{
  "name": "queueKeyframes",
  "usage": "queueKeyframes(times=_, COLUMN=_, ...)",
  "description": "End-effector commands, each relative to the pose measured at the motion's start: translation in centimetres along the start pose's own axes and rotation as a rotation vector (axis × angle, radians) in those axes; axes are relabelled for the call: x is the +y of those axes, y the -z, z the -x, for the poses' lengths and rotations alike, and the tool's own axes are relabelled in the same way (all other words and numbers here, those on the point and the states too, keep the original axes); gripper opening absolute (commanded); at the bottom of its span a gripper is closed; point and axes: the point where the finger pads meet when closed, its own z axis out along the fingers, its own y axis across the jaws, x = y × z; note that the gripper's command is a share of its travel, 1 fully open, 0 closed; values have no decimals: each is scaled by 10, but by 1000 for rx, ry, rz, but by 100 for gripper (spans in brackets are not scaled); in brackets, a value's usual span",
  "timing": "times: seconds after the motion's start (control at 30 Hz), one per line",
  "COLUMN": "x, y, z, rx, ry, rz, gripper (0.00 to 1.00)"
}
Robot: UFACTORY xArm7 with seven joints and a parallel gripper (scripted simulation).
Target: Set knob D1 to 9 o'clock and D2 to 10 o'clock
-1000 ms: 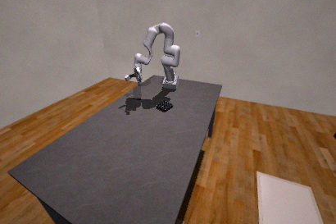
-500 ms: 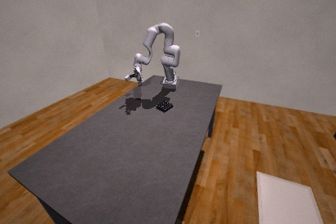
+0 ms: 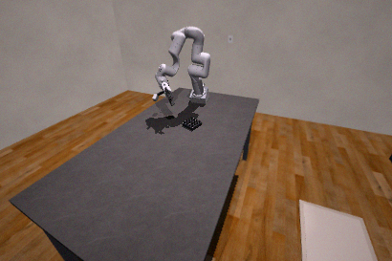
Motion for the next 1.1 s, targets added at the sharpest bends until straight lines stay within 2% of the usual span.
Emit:
queueKeyframes(times=0.0, x=14, y=-22, z=15, rx=-52, ry=8, rz=142, gripper=100)
queueKeyframes(times=0.03, x=16, y=-25, z=17, rx=-58, ry=10, rz=160, gripper=100)
queueKeyframes(times=0.1, x=16, y=-25, z=17, rx=-58, ry=10, rz=160, gripper=100)
queueKeyframes(times=0.13, x=23, y=-32, z=23, rx=-76, ry=21, rz=220, gripper=100)
queueKeyframes(times=0.17, x=25, y=-34, z=25, rx=-81, ry=25, rz=239, gripper=100)
queueKeyframes(times=0.23, x=25, y=-34, z=25, rx=-81, ry=25, rz=239, gripper=100)
queueKeyframes(times=0.27, x=32, y=-40, z=31, rx=-95, ry=40, rz=300, gripper=100)
queueKeyframes(times=0.3, x=34, y=-42, z=33, rx=-100, ry=45, rz=320, gripper=100)
queueKeyframes(times=0.4, x=34, y=-42, z=33, rx=-100, ry=45, rz=320, gripper=100)
queueKeyframes(times=0.43, x=41, y=-48, z=38, rx=-111, ry=64, rz=382, gripper=100)
queueKeyframes(times=0.47, x=43, y=-50, z=40, rx=-114, ry=70, rz=401, gripper=100)
queueKeyframes(times=0.6, x=43, y=-50, z=40, rx=-114, ry=70, rz=401, gripper=100)
queueKeyframes(times=0.63, x=49, y=-55, z=45, rx=-122, ry=92, rz=463, gripper=100)
queueKeyframes(times=0.67, x=51, y=-57, z=46, rx=-124, ry=100, rz=482, gripper=100)
queueKeyframes(times=1.0, x=51, y=-57, z=46, rx=-124, ry=100, rz=482, gripper=100)
queueKeyframes(times=1.07, x=64, y=-67, z=55, rx=-130, ry=163, rz=617, gripper=100)
